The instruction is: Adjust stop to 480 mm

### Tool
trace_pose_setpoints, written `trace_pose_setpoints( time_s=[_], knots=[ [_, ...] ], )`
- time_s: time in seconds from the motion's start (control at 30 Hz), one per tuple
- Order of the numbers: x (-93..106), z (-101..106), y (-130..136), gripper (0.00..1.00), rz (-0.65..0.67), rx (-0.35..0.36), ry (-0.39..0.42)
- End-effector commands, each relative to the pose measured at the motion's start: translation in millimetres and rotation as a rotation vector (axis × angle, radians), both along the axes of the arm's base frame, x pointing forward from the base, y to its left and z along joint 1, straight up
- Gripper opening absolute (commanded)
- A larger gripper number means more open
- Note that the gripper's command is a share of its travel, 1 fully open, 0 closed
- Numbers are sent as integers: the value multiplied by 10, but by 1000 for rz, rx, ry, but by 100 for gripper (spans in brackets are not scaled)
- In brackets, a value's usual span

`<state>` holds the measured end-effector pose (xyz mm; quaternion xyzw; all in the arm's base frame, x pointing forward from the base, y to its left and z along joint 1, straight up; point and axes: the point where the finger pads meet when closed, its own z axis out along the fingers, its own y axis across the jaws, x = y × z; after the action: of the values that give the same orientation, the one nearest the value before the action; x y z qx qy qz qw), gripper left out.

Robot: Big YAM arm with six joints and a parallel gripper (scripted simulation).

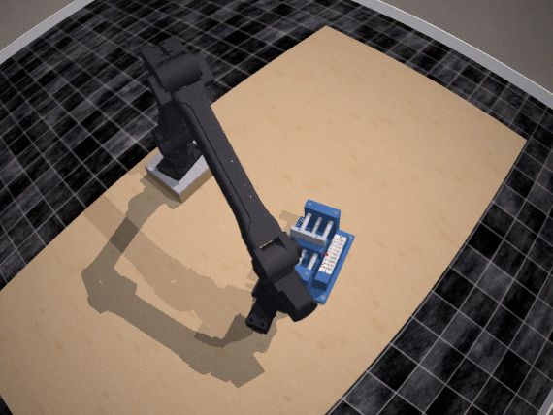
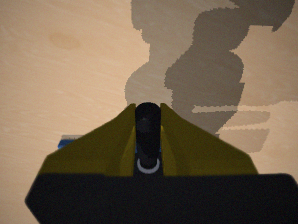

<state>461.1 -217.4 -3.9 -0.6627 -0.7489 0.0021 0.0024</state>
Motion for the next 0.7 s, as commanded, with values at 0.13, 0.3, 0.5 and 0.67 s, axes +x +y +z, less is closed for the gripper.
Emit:
trace_pose_setpoints(
  time_s=[0.13,0.3,0.5,0.67],
  knots=[
    [402,116,-36,6,2,-25,-63],
    [394,132,-18,6,2,-19,-50],
    [492,191,-14,6,2,-22,-59],
    [520,202,-18,6,2,-24,-65]
  ],
)
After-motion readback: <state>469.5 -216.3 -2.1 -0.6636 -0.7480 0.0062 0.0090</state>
